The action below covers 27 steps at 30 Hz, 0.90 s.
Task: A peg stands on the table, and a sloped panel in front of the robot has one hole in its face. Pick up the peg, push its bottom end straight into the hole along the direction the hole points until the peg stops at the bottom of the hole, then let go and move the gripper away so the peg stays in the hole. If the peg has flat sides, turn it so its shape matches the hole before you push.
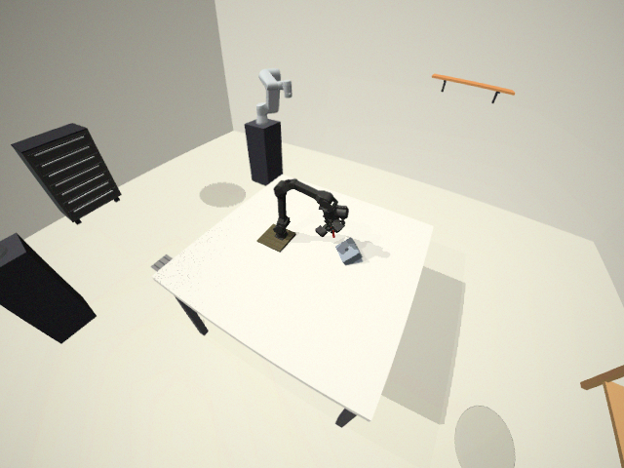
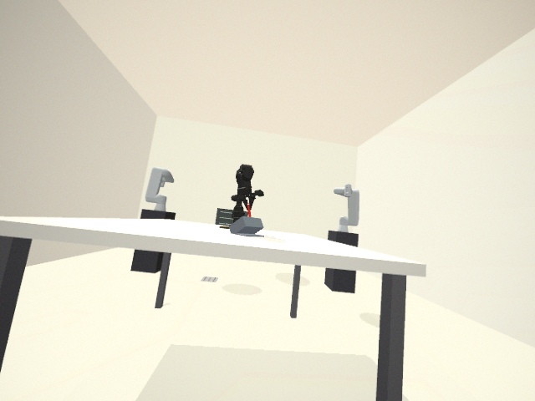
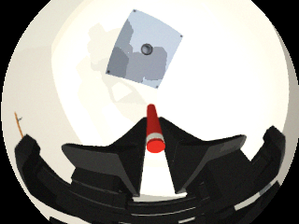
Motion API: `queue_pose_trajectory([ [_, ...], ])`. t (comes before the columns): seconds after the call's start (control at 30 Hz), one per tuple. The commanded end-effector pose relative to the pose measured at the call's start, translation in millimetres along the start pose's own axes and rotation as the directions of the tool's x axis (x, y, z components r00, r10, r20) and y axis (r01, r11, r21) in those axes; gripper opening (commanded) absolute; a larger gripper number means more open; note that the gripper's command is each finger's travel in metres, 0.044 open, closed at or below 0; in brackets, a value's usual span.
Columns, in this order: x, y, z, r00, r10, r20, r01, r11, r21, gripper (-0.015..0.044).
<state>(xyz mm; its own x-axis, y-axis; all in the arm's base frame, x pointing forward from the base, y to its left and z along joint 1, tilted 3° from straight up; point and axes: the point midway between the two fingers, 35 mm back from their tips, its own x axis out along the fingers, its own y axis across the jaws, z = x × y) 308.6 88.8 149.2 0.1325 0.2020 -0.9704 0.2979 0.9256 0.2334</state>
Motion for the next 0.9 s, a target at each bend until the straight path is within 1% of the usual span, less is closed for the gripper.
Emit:
queue_pose_trajectory([
  [0.0,-4,-1,5,1.0,0.026,0.014,-0.026,0.999,0.03,0.0],
  [0.87,-19,-15,34,0.986,0.14,0.088,-0.155,0.966,0.205,0.0],
])
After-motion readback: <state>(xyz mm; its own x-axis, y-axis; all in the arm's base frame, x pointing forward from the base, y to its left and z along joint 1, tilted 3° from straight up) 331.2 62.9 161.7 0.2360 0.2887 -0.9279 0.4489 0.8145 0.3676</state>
